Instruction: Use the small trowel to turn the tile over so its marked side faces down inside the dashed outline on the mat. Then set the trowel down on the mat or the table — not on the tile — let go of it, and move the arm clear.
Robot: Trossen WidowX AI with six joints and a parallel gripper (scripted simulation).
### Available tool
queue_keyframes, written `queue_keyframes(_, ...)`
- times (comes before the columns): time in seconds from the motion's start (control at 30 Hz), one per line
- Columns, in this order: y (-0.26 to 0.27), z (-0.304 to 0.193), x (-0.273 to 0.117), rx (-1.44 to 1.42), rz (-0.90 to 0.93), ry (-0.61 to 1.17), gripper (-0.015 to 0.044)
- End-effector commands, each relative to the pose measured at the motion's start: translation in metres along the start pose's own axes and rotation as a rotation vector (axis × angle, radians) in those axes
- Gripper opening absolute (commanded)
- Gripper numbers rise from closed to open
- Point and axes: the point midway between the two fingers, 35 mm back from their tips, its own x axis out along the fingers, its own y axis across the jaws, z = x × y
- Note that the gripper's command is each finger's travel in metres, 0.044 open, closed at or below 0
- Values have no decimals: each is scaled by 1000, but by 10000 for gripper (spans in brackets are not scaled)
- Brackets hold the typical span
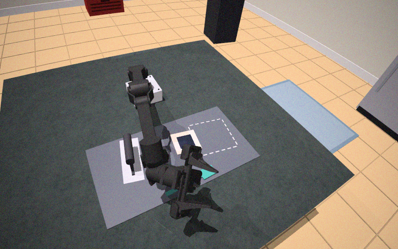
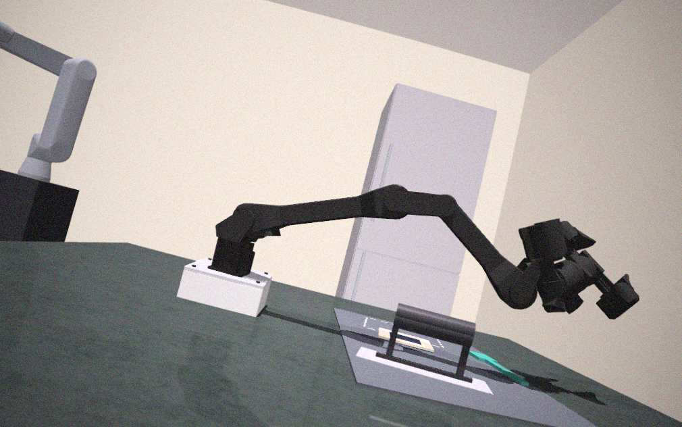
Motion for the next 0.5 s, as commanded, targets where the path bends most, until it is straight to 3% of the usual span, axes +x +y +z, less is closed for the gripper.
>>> queue_keyframes(0.0, 0, 0, 0, 0, 0, 0, 374)
queue_keyframes(0.33, 1, 1, 0, 1, 1, -1, 111)
queue_keyframes(0.47, 1, 1, 0, 1, 1, -1, 100)
